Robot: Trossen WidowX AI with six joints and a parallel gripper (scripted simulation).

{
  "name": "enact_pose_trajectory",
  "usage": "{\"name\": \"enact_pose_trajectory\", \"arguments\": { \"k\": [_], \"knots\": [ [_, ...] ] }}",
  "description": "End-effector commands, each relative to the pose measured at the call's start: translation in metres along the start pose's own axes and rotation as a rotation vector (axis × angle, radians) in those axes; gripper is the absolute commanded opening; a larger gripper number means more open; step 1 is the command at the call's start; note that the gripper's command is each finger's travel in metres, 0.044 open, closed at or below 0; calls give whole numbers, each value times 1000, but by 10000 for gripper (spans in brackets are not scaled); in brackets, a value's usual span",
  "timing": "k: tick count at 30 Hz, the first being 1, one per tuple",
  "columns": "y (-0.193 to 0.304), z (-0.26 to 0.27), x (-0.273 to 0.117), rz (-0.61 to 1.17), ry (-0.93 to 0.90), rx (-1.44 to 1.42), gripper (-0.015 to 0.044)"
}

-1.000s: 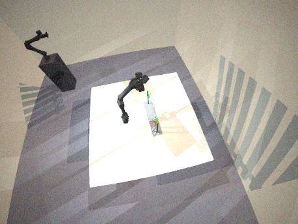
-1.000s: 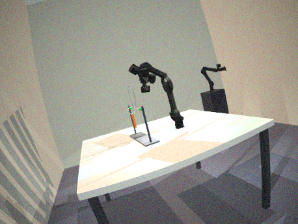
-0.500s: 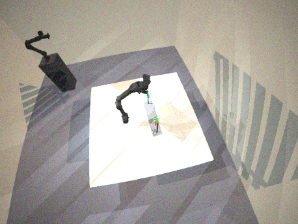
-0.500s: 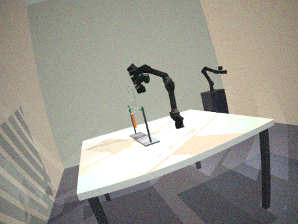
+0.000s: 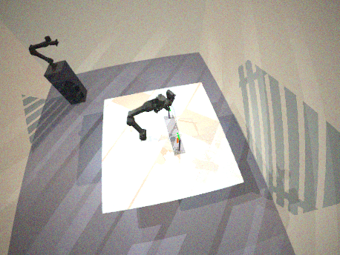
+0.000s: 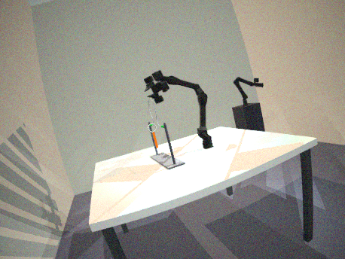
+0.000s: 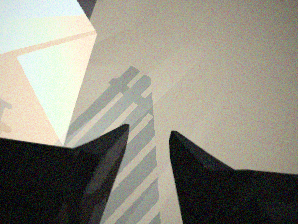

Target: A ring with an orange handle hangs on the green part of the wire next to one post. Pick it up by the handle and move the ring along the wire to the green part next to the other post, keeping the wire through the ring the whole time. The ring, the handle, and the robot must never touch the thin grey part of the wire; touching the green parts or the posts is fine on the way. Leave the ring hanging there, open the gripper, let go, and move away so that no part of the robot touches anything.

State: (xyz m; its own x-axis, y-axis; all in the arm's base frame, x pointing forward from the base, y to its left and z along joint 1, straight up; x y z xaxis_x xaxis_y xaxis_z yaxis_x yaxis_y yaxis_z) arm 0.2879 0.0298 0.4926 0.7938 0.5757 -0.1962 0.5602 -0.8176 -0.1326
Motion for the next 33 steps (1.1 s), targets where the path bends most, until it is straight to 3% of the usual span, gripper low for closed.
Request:
{"name": "enact_pose_trajectory", "arguments": {
  "k": [1,5,15,24,33],
  "knots": [
    [9,-8,-19,78,78,33,160],
    [27,-13,-40,183,165,70,160],
    [125,24,-79,505,271,267,160],
    [208,96,-99,599,328,484,160],
    [259,184,-128,644,393,700,160]
  ]
}}
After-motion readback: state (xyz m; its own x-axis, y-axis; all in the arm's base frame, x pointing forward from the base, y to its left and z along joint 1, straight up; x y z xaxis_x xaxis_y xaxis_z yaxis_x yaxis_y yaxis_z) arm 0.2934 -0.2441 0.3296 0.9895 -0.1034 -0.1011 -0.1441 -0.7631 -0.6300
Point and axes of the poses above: the point midway between the two fingers, 35 mm back from their tips, its own x axis out along the fingers, its own z axis across the jaws, y = z × x, the point moved 5 cm from there along -x, back along the fingers, and after that the axes turned 2 degrees about x, right-handed, at the moved point
